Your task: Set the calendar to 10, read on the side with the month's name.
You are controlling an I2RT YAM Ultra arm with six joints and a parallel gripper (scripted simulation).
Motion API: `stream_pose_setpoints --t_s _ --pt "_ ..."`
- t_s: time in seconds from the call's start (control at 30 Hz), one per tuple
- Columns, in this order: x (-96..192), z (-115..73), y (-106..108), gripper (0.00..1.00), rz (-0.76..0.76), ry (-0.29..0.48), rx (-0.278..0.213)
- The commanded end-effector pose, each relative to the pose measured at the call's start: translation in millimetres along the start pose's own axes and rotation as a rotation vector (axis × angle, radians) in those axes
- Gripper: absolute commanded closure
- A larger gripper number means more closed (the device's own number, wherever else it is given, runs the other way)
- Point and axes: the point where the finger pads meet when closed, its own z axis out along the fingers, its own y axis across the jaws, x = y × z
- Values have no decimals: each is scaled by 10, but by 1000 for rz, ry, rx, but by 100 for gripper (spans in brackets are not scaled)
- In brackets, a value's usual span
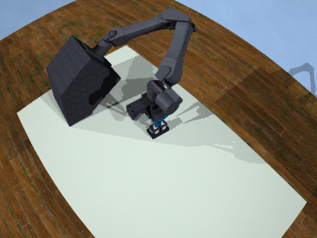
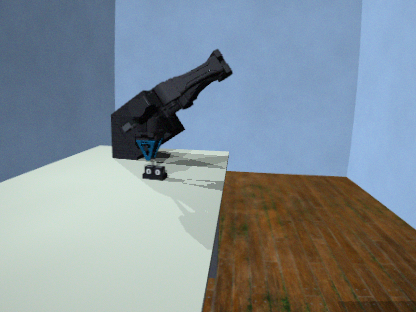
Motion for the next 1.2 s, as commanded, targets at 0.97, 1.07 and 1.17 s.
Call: stream_pose_setpoints --t_s 0.97,1.07,1.17 --pt "-2 137 70 53 3 1 -25" --pt "-2 137 70 53 3 1 -25" --pt "-2 137 70 53 3 1 -25"
